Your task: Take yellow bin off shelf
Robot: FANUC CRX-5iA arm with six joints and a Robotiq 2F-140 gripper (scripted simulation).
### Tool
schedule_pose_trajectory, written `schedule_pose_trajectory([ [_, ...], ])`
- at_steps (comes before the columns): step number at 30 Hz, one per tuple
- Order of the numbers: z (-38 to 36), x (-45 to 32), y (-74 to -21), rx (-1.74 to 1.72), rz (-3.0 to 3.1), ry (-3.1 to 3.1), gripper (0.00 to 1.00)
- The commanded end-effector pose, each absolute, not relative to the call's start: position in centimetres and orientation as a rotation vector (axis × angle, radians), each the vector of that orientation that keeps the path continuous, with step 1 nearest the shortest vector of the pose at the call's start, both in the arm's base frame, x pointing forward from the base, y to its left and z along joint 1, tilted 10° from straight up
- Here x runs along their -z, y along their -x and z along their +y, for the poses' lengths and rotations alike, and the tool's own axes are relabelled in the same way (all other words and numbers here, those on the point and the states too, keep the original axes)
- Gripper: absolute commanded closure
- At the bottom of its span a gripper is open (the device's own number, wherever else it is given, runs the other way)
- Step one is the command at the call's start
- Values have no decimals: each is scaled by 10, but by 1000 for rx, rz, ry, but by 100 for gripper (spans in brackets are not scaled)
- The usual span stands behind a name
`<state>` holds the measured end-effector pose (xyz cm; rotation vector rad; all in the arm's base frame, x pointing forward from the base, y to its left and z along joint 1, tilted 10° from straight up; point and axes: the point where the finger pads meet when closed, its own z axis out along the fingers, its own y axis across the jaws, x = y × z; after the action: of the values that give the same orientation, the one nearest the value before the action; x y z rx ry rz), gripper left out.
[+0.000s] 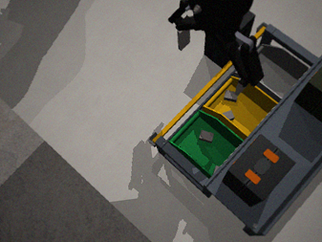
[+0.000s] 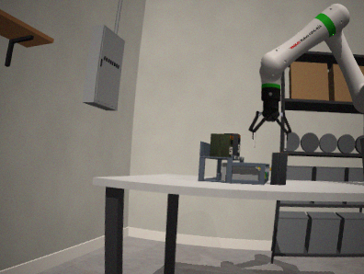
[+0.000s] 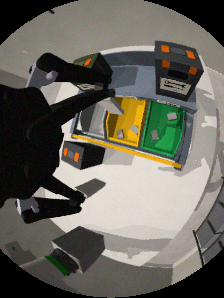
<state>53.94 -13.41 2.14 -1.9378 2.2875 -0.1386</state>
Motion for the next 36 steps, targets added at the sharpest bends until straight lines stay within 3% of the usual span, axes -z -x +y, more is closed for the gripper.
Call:
schedule_pose_trajectory([
  [1,-134,-22,-540,139,2287,1938,0],
  [36,-126,-27,-538,139,2287,1938,0],
])
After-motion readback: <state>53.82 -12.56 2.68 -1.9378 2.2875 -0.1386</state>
